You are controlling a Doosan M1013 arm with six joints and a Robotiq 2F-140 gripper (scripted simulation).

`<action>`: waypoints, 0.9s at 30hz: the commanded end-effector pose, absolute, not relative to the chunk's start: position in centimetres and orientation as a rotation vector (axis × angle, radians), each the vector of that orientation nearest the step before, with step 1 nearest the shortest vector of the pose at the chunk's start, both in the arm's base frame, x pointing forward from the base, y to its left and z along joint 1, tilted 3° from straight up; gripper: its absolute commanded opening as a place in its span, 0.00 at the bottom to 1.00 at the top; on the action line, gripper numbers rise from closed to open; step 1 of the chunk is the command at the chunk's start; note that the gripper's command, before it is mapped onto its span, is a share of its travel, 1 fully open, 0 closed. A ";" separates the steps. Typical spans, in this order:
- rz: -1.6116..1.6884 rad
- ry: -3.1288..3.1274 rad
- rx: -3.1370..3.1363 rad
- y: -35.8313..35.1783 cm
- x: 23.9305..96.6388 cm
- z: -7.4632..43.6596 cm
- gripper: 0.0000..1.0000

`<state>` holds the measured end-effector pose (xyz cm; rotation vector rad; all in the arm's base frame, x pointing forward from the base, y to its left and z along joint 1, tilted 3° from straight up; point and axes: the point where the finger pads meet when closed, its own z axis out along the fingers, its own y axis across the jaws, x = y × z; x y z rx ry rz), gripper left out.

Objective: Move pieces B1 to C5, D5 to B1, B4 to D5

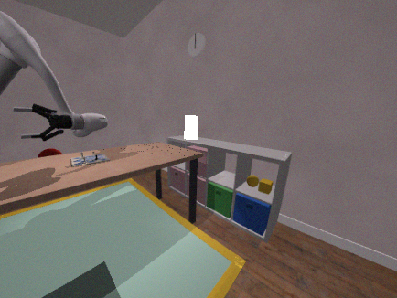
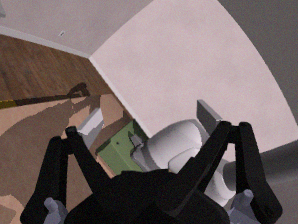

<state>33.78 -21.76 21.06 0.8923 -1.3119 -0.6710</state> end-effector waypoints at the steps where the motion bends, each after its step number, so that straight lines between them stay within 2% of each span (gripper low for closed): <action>1: -0.671 -1.312 0.893 -21.8 33.8 21.1 1.00; 20: -0.667 -1.318 0.887 -21.7 34.2 21.0 1.00; 24: -0.632 -1.368 0.836 -21.5 38.0 20.0 1.00; 27: -0.577 -1.447 0.750 -21.0 44.1 18.3 1.00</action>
